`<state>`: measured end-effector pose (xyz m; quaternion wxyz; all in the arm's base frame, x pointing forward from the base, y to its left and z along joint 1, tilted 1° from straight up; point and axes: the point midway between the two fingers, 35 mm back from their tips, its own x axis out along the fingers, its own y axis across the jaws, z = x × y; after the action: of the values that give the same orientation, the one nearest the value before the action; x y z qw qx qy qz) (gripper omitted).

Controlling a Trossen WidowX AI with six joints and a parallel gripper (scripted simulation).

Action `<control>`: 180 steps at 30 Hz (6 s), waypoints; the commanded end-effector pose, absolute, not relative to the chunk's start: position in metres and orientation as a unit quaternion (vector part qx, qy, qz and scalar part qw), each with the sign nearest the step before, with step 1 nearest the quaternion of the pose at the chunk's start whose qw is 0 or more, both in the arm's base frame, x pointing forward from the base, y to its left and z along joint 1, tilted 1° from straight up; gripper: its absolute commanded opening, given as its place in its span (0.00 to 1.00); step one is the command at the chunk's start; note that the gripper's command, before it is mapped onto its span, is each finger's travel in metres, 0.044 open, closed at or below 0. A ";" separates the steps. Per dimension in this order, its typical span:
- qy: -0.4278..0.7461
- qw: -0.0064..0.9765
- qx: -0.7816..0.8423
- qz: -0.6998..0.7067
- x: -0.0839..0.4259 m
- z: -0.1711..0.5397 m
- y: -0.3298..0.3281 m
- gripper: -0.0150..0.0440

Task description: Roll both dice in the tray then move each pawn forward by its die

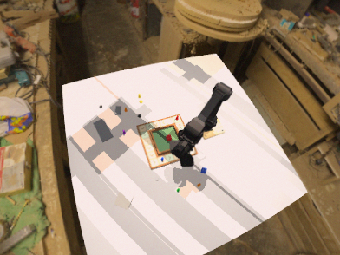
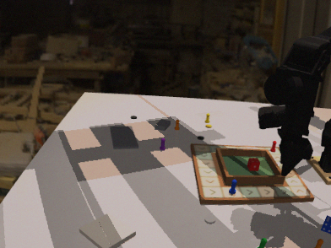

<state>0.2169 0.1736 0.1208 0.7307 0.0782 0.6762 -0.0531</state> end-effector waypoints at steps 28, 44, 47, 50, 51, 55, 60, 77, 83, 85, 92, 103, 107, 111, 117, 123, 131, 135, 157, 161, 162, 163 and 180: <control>0.674 0.684 0.208 -0.186 0.105 0.079 0.270 0.72; 0.674 0.684 0.208 -0.186 0.106 0.054 0.271 0.72; 0.674 0.684 0.208 -0.186 0.106 0.049 0.271 0.72; 0.674 0.684 0.208 -0.186 0.106 0.044 0.271 0.72; 0.674 0.684 0.208 -0.186 0.106 0.042 0.271 0.72; 0.674 0.684 0.208 -0.186 0.106 0.037 0.271 0.72; 0.674 0.685 0.208 -0.186 0.106 0.037 0.271 0.54; 0.674 0.685 0.208 -0.186 0.109 0.069 0.277 0.25; 0.674 0.685 0.208 -0.186 0.110 0.100 0.279 0.25; 0.674 0.685 0.208 -0.186 0.110 0.110 0.279 0.25; 0.674 0.685 0.208 -0.186 0.108 0.147 0.275 0.25; 0.675 0.688 0.199 -0.177 0.119 0.159 0.268 0.25; 0.678 0.692 0.185 -0.163 0.138 0.156 0.260 0.25; 0.681 0.696 0.170 -0.150 0.156 0.154 0.251 0.25; 0.684 0.702 0.148 -0.129 0.182 0.151 0.235 0.25; 0.689 0.705 0.129 -0.109 0.205 0.148 0.215 0.25; 0.693 0.709 0.103 -0.082 0.233 0.143 0.186 0.25; 0.693 0.712 0.087 -0.068 0.246 0.141 0.170 0.25; 0.693 0.721 0.005 0.000 0.296 0.128 0.068 0.25; 0.692 0.721 -0.014 0.016 0.301 0.126 0.047 0.25; 0.692 0.721 -0.019 0.020 0.302 0.126 0.041 0.25; 0.692 0.721 -0.024 0.023 0.302 0.125 0.036 0.25; 0.606 0.793 -0.039 0.049 0.312 0.117 0.009 0.25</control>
<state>0.3103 0.0089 0.1166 0.7607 -0.0437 0.6460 0.0446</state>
